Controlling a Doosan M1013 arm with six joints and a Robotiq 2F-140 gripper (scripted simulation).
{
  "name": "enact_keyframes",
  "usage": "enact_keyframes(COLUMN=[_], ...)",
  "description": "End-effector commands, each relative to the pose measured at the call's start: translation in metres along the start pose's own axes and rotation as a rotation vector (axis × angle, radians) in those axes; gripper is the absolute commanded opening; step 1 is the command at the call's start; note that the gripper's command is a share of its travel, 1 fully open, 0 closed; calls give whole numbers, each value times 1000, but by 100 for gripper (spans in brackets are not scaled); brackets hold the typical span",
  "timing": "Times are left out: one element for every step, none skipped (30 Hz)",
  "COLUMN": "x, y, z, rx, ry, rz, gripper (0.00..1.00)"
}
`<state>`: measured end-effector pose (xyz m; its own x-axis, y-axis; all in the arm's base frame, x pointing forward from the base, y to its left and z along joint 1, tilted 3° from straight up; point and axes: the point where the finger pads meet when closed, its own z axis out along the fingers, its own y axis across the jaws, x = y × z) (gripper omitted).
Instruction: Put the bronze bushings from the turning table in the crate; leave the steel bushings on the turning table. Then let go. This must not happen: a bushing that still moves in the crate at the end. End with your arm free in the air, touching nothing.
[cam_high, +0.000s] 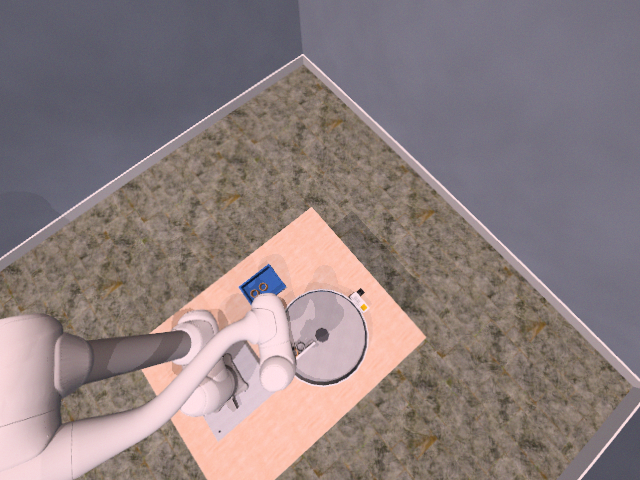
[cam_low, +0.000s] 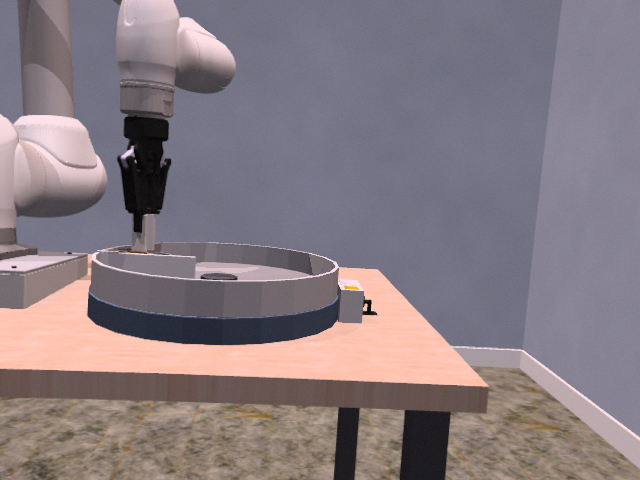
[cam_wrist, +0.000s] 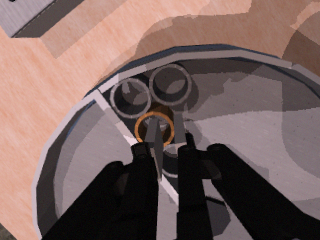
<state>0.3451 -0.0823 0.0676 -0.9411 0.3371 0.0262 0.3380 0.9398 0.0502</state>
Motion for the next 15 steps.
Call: enact_keyframes(x=[0, 0, 0, 0, 0, 0, 0, 0, 0, 0, 0, 0, 0, 0, 0], y=[0, 0, 0, 0, 0, 0, 0, 0, 0, 0, 0, 0, 0, 0, 0], z=[0, 0, 0, 0, 0, 0, 0, 0, 0, 1, 2, 3, 4, 4, 4], rx=[0, 0, 0, 0, 0, 0, 0, 0, 0, 0, 0, 0, 0, 0, 0], ry=[0, 0, 0, 0, 0, 0, 0, 0, 0, 0, 0, 0, 0, 0, 0], rz=[0, 0, 0, 0, 0, 0, 0, 0, 0, 0, 0, 0, 0, 0, 0], gripper=[10, 10, 10, 10, 10, 10, 10, 10, 10, 10, 10, 10, 10, 10, 10])
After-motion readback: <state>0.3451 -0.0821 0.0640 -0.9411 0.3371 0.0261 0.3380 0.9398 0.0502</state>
